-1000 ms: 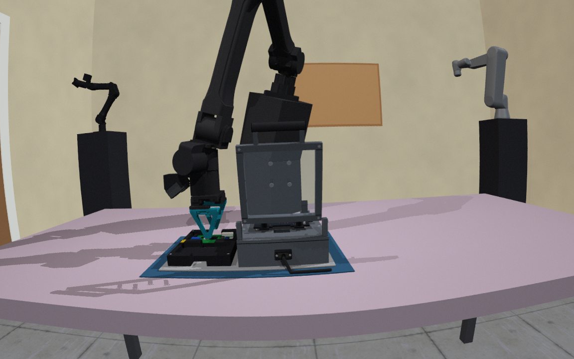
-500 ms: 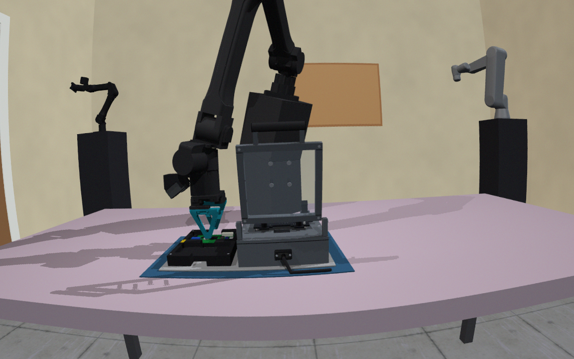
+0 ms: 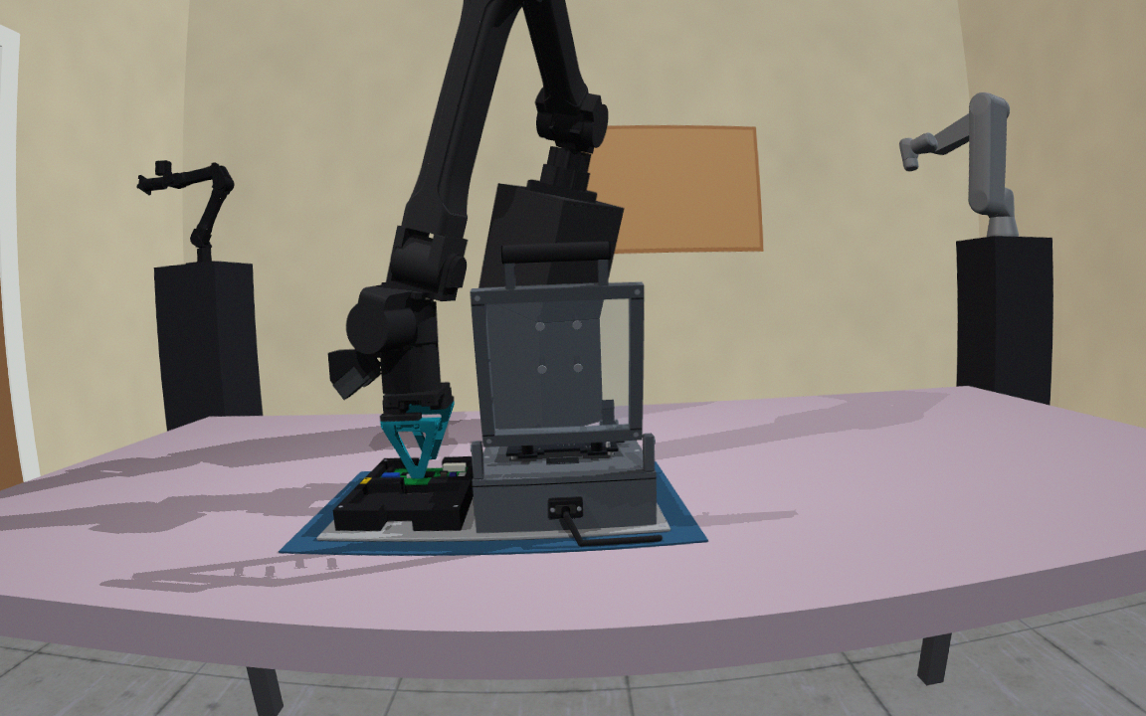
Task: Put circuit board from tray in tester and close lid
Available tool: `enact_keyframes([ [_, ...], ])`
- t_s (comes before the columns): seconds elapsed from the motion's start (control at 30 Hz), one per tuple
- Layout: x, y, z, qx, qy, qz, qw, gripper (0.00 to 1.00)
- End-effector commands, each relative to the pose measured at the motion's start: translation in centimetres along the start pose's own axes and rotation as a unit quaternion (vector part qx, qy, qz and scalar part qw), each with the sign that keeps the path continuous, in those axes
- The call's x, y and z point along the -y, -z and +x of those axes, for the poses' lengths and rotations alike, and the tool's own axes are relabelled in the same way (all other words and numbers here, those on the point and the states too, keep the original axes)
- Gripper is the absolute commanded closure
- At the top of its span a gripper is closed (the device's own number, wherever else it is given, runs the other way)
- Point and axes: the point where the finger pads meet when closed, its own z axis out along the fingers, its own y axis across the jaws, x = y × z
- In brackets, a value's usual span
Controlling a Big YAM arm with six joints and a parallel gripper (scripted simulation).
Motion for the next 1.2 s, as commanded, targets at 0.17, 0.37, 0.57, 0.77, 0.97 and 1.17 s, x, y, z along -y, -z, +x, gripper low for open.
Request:
enact_keyframes([
  [0.17,-0.93,-0.77,0.17,0.005,0.004,-0.009,1.0,0.08],
  [0.37,-0.91,-1.16,0.16,0.005,0.004,-0.009,1.0,0.08],
  [0.57,-0.76,-1.47,0.19,0.004,0.004,-0.008,1.0,0.08],
  [0.77,-0.95,-1.4,0.18,0.005,0.004,-0.01,1.0,0.08],
  [0.97,-1.43,-1.13,0.12,0.006,0.006,-0.014,1.0,0.08],
  [1.17,-1.59,-1.03,0.1,0.007,0.007,-0.015,1.0,0.08],
])
